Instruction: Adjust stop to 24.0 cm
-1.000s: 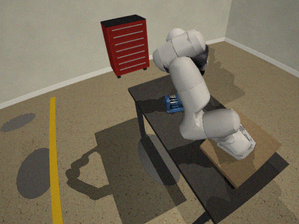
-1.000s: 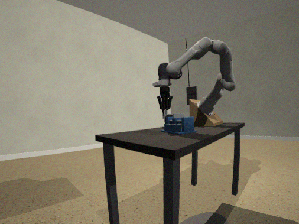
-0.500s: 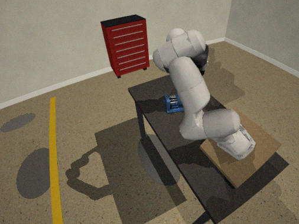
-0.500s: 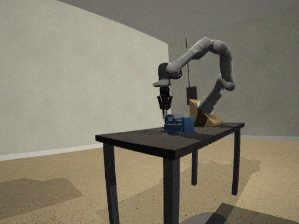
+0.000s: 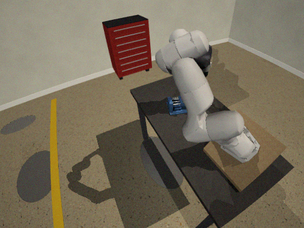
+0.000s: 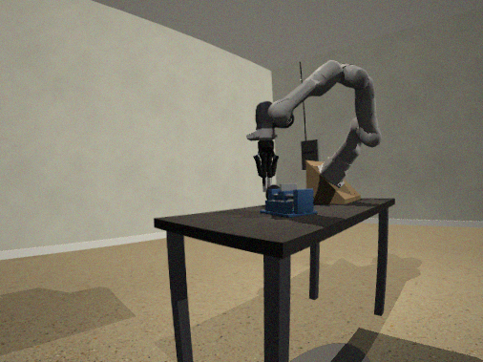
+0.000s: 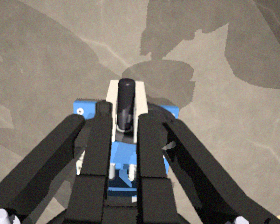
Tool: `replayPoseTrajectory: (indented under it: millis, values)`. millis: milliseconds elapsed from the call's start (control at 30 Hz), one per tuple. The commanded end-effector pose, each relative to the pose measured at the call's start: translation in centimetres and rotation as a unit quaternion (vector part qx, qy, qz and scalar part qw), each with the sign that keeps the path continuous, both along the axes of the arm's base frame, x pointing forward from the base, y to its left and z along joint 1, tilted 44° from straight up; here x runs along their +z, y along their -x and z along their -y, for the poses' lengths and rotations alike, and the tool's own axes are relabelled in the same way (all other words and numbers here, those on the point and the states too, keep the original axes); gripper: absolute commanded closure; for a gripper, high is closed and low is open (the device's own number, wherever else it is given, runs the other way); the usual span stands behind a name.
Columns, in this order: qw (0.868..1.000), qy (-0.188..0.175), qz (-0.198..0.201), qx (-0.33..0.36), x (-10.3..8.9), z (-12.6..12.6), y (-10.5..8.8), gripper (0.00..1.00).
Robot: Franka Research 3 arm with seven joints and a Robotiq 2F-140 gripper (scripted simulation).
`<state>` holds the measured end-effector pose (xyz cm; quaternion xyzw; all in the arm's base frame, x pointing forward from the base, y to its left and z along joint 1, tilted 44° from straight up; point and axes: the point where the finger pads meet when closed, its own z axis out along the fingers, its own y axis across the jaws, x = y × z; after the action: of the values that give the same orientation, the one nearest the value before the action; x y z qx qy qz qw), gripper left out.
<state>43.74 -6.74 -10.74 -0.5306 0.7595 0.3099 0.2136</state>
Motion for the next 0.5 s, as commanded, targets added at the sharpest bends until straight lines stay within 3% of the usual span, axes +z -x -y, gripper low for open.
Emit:
replayPoseTrajectory:
  millis: [0,467]
  values:
    - [1.000,0.001,-0.002,-0.001,-0.18,-0.03,-0.08,0.96]
    - [1.000,0.001,-0.002,-0.001,-0.32,-0.06,-0.27,0.96]
